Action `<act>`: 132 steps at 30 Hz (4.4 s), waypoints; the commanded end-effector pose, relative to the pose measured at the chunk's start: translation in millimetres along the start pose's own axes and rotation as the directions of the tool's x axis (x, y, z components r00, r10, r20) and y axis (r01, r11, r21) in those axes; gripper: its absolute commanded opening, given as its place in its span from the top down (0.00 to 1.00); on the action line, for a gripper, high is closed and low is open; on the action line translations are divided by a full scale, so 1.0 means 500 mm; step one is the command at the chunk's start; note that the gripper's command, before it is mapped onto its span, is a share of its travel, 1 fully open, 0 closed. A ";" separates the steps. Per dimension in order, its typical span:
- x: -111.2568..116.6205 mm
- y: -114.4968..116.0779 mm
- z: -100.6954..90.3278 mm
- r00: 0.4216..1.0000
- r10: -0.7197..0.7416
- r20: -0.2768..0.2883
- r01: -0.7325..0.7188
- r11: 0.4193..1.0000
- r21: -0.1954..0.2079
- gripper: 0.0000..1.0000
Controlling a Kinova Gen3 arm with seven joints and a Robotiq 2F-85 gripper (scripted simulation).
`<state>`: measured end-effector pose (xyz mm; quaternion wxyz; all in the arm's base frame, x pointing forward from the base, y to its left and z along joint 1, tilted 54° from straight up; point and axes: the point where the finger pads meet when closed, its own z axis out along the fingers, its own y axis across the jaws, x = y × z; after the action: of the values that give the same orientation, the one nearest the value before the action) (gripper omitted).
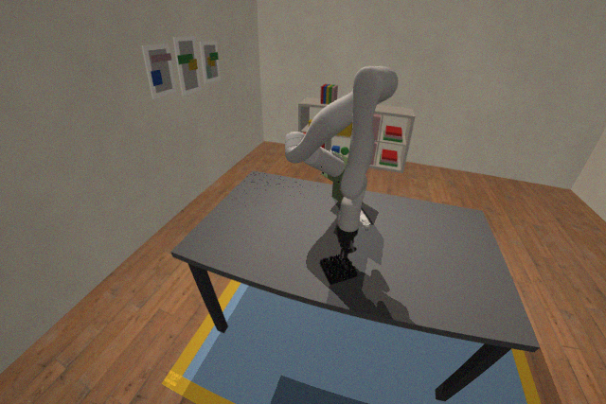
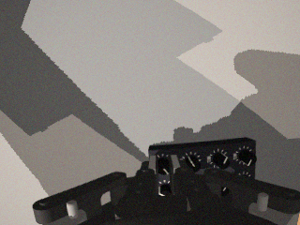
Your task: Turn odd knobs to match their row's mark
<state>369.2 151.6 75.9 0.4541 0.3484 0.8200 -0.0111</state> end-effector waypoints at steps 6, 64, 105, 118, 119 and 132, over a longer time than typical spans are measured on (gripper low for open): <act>0.000 0.000 0.000 1.000 -0.031 0.000 0.031 1.000 -0.001 0.92; 0.000 0.000 0.000 0.619 -0.786 0.000 0.786 0.619 -0.001 0.92; 0.000 0.000 0.000 -0.044 -0.999 0.001 0.999 -0.044 0.000 0.92; 0.000 0.000 0.000 -0.074 -0.997 0.001 0.997 -0.074 0.000 0.92; 0.000 0.000 0.000 -0.074 -0.997 0.001 0.997 -0.074 0.000 0.92; 0.000 0.000 0.000 -0.074 -0.997 0.001 0.997 -0.074 0.000 0.92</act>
<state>369.2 151.5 75.9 0.3009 -0.3637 0.8133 -0.3403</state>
